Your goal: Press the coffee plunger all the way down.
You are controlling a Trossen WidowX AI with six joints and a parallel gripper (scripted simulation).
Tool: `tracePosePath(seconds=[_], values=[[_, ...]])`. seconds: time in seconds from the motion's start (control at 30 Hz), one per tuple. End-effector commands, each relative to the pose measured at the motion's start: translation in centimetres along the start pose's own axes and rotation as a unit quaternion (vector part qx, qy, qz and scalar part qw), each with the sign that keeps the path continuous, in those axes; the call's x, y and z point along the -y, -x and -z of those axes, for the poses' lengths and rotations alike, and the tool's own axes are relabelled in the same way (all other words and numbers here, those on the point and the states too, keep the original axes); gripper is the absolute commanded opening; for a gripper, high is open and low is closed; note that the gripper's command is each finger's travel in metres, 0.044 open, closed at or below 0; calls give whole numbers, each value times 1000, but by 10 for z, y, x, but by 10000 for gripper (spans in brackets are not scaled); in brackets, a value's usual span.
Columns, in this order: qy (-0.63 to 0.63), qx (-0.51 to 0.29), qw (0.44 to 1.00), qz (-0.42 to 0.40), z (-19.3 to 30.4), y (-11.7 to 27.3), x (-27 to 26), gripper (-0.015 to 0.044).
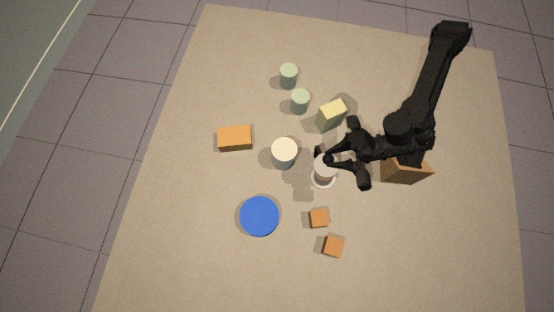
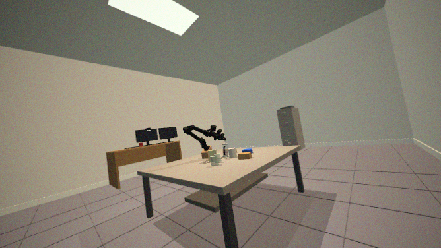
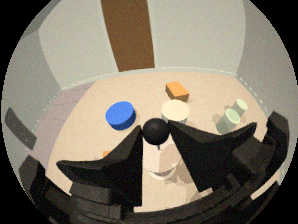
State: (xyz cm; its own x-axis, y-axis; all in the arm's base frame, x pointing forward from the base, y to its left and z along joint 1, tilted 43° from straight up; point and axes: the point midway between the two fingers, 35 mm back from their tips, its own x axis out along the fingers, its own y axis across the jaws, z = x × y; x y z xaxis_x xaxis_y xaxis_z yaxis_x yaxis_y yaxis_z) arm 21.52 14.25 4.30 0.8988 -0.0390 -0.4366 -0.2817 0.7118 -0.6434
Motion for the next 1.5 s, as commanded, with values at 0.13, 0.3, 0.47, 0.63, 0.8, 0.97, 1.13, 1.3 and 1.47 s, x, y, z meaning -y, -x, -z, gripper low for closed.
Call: tracePosePath(seconds=[0.13, 0.3, 0.47, 0.63, 0.8, 0.97, 1.13, 1.3, 1.47], values=[[20, -20, 1000, -1, 19, -11, 1, 124], [20, -20, 1000, 0, 17, -15, 1, 124], [20, -19, 1000, 0, 15, -16, 0, 124], [20, -19, 1000, 0, 15, -17, -1, 124], [19, -19, 1000, 0, 14, -18, -1, 124], [19, -19, 1000, 0, 13, -18, -2, 124], [19, -19, 1000, 0, 13, -19, -2, 124], [12, -13, 1000, -1, 10, -18, -3, 124], [12, -13, 1000, -1, 10, -18, -3, 124]])
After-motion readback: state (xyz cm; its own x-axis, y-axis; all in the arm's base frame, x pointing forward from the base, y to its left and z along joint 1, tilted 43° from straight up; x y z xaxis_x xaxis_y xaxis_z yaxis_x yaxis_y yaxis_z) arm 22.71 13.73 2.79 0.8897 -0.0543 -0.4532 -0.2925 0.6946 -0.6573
